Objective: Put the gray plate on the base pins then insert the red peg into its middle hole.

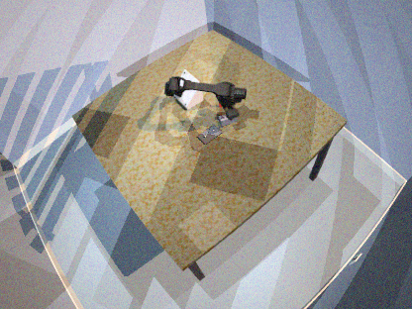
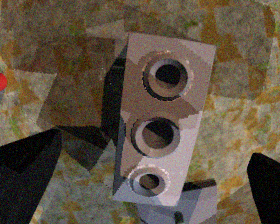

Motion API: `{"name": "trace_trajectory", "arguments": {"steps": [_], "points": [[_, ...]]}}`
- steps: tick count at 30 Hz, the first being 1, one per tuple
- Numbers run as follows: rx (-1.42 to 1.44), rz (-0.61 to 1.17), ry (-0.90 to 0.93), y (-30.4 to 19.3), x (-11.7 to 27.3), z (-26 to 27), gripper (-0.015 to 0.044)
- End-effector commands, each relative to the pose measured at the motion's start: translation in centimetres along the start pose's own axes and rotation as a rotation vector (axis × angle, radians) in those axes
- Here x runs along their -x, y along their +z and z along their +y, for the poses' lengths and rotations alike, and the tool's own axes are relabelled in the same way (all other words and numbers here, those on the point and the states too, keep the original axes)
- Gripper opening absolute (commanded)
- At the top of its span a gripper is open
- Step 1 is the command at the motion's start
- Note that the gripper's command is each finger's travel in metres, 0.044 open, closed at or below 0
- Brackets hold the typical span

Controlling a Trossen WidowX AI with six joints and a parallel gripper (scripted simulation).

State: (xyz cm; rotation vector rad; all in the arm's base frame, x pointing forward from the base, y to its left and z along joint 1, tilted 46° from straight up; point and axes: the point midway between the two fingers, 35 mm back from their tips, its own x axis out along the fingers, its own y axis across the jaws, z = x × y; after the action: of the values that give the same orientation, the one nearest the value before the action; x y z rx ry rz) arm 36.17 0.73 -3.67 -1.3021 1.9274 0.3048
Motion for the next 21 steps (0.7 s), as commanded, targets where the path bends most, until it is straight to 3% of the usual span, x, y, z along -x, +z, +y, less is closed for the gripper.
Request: {"name": "trace_trajectory", "arguments": {"steps": [1, 21], "points": [[0.002, 0.000, -0.005, 0.0, -0.5, 0.0, 0.0440], [0.002, 0.000, -0.006, 0.1, -3.8, -0.1, 0.0440]]}}
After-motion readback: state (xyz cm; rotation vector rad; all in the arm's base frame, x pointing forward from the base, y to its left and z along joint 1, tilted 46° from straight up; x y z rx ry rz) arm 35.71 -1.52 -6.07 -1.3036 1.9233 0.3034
